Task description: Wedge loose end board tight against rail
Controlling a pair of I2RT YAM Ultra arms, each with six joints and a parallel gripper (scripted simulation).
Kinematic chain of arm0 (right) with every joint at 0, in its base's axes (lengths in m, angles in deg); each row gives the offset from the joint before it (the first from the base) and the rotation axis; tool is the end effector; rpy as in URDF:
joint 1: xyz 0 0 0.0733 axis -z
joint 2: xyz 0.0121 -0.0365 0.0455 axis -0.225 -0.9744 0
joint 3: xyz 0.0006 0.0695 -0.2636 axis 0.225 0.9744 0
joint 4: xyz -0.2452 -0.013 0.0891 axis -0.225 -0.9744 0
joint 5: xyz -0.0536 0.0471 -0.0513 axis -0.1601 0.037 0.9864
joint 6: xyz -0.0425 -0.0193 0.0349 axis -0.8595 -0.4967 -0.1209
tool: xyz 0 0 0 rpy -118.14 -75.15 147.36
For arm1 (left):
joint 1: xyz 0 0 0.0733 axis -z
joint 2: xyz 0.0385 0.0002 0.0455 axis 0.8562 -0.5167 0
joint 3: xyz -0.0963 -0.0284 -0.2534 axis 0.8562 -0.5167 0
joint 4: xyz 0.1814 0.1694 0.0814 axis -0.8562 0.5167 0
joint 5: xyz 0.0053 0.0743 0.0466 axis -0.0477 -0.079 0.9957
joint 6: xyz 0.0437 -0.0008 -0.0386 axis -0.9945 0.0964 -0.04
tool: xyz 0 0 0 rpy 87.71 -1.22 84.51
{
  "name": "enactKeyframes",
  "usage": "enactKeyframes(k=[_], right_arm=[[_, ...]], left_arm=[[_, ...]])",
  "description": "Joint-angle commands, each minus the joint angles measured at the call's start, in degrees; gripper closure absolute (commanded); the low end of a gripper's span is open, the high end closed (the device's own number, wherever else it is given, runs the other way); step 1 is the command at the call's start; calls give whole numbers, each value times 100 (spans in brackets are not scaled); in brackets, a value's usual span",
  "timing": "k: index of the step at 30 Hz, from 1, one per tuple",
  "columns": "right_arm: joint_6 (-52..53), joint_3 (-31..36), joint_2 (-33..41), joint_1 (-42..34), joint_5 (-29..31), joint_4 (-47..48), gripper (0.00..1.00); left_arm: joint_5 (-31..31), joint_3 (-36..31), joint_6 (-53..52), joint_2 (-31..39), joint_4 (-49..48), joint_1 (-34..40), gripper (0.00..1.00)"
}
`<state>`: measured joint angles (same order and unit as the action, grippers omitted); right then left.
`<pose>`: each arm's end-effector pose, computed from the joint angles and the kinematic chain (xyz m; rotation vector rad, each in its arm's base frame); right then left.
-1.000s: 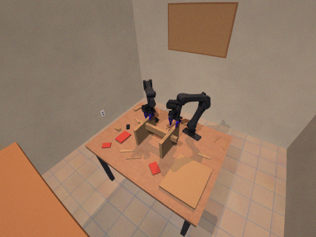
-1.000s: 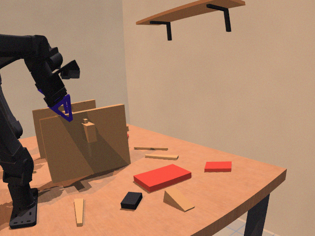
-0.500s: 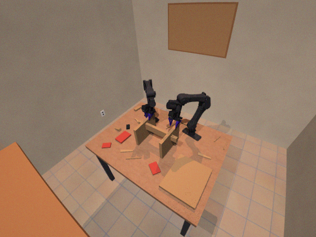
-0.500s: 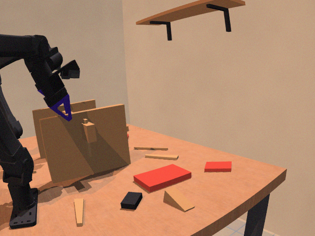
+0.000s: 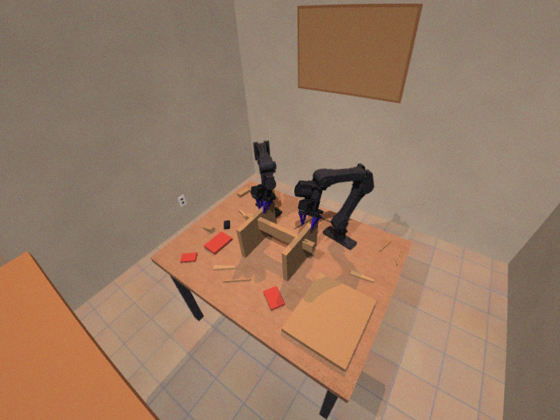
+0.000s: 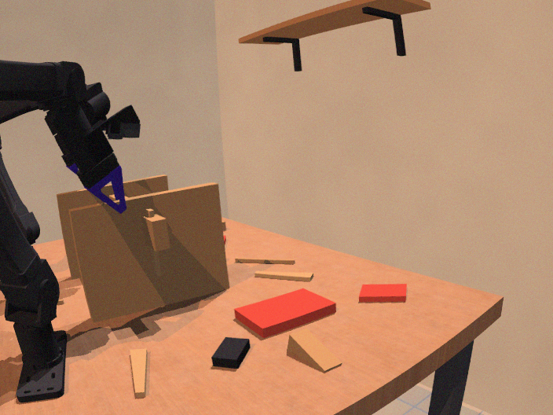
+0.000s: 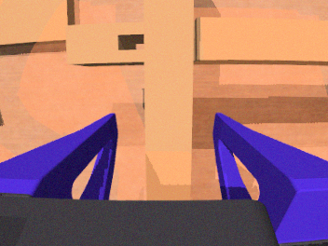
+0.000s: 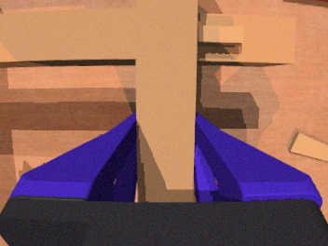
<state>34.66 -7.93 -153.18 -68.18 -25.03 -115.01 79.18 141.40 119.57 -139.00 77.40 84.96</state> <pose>0.1211 0.1536 0.3179 -0.2533 2.6806 0.0624 0.1697 -0.0699 0.3458 -0.2296 2.6981 0.0674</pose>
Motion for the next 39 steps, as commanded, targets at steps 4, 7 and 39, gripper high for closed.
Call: enactKeyframes(k=[4, 7, 39], right_arm=[[10, -132, 184, -2, 77, 155, 100], [10, -132, 184, -2, 77, 155, 100], [10, -132, 184, -2, 77, 155, 100]], left_arm=[[58, -125, -20, 212, -209, 14, 46], [55, -314, -34, 242, -277, 38, 46], [49, -860, -17, 356, -777, 23, 100]])
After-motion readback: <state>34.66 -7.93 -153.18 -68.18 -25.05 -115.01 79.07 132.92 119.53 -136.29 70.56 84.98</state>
